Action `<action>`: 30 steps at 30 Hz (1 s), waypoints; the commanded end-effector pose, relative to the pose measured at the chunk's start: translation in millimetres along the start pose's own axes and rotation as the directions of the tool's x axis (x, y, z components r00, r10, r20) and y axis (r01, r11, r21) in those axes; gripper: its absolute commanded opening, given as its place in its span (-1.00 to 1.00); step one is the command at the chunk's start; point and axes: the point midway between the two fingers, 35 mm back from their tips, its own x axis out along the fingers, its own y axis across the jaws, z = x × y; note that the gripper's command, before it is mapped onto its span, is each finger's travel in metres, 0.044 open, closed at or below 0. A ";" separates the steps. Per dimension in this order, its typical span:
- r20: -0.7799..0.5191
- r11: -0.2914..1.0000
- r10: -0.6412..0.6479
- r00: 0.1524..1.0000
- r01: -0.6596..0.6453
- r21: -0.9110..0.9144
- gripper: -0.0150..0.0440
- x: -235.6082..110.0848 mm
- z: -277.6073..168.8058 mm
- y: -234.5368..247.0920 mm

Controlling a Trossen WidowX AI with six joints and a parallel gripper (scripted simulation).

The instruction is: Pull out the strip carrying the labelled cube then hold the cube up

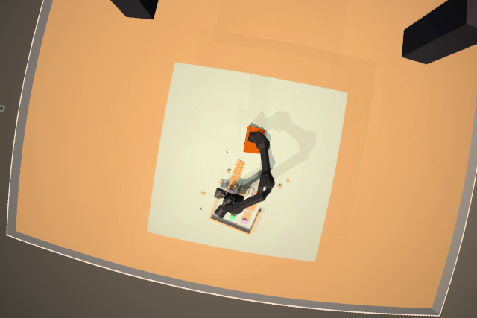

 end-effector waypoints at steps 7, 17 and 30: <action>-0.006 1.000 0.005 1.000 -0.005 0.005 0.36 19.6 0.0 0.8; -0.006 1.000 0.006 1.000 -0.006 0.005 0.36 36.0 -0.5 1.0; -0.006 1.000 0.008 1.000 -0.007 0.005 0.36 49.7 -1.5 1.4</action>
